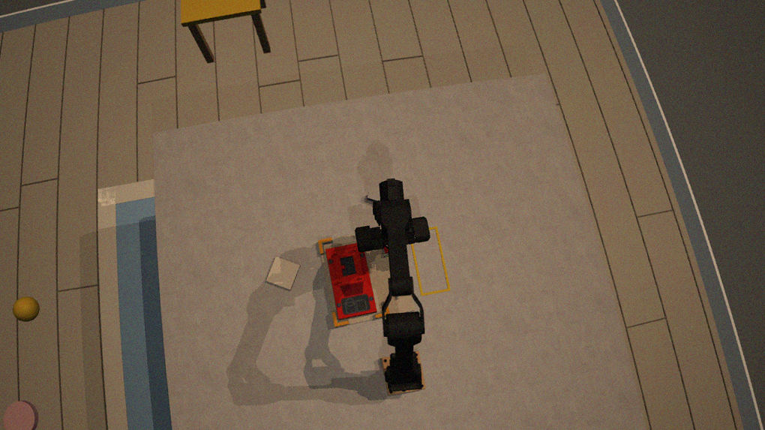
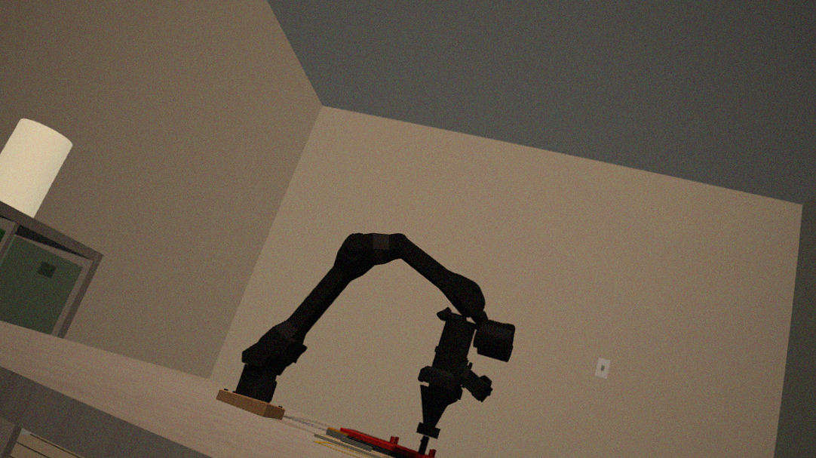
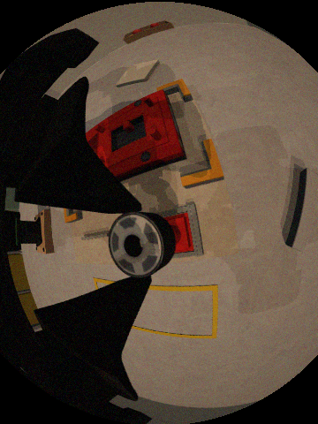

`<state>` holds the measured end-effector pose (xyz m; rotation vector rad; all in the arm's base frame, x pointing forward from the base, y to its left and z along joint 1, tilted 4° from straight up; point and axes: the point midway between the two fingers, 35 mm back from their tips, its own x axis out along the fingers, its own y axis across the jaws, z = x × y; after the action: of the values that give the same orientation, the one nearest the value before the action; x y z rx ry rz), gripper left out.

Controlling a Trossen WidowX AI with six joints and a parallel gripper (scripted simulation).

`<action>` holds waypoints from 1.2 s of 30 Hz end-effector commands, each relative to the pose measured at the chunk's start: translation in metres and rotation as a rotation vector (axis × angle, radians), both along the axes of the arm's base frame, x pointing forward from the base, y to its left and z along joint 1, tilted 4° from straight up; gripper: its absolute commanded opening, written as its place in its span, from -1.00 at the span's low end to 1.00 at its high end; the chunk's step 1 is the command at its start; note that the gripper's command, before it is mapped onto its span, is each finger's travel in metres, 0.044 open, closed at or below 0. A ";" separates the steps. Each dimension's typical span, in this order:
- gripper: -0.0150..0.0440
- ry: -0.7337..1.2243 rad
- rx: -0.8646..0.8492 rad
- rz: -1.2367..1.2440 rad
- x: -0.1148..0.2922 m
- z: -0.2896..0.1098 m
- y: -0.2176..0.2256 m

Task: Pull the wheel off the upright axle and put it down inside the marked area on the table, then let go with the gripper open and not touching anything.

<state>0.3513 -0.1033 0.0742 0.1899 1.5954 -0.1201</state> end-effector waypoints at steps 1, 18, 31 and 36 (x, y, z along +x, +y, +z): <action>-0.49 -0.008 0.000 0.002 0.001 0.004 0.000; -0.49 0.003 0.001 -0.001 -0.002 0.028 -0.005; -0.49 0.000 -0.005 0.001 -0.043 0.033 -0.061; -0.49 -0.001 -0.007 0.002 -0.061 0.034 -0.080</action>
<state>0.3030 -0.1701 0.1038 0.1943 1.6038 -0.1193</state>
